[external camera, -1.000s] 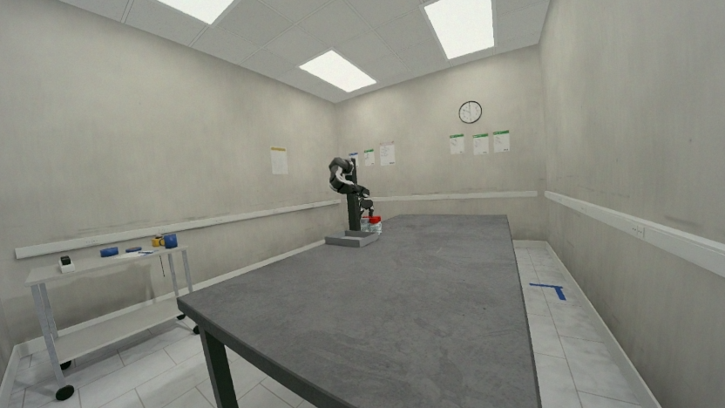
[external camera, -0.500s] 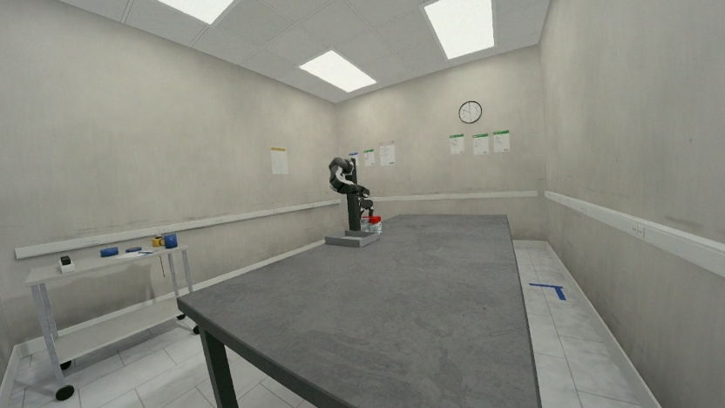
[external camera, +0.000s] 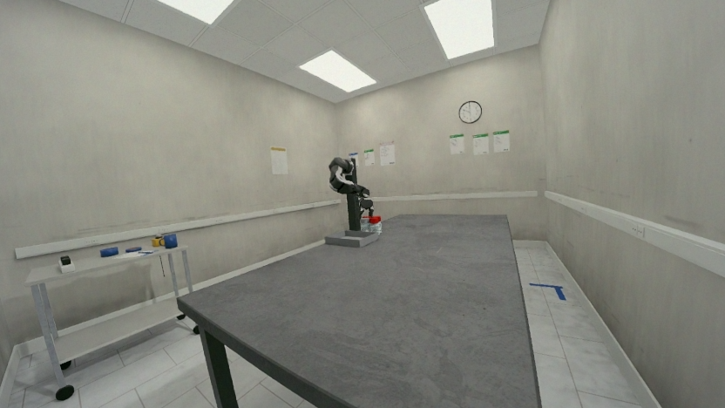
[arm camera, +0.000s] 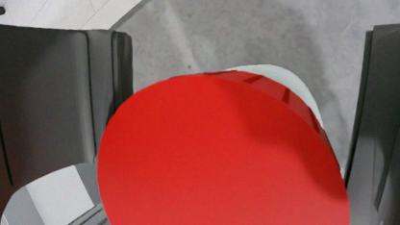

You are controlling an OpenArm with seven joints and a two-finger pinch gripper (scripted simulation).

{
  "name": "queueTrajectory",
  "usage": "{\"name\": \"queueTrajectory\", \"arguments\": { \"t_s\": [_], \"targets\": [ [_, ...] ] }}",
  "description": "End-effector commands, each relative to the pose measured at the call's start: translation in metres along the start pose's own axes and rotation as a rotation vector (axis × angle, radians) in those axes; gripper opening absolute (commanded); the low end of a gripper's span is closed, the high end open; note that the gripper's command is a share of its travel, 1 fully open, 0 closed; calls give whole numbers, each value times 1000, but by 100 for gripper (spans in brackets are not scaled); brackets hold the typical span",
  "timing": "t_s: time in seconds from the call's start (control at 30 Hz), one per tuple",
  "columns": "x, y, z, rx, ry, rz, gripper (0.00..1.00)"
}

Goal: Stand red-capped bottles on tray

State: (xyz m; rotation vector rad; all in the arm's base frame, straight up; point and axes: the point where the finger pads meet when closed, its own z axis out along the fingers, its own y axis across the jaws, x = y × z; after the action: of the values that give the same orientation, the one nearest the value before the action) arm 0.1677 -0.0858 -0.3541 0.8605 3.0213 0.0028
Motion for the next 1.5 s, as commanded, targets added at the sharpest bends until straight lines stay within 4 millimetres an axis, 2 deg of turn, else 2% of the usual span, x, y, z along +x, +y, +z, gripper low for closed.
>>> {"name": "queueTrajectory", "arguments": {
  "t_s": [0.0, 0.43, 0.77, 1.0, 1.33, 1.47],
  "targets": [
    [0, 1, -1, -3, -1, 0, 0],
    [0, 1, -1, -3, -1, 0, 0],
    [0, 1, -31, -3, 0, -2, 0],
    [0, 1, -31, -3, 0, -2, 0],
    [0, 0, -60, -2, -1, 1, 0],
    [0, 0, -60, -2, -1, 1, 0]
  ]
}}
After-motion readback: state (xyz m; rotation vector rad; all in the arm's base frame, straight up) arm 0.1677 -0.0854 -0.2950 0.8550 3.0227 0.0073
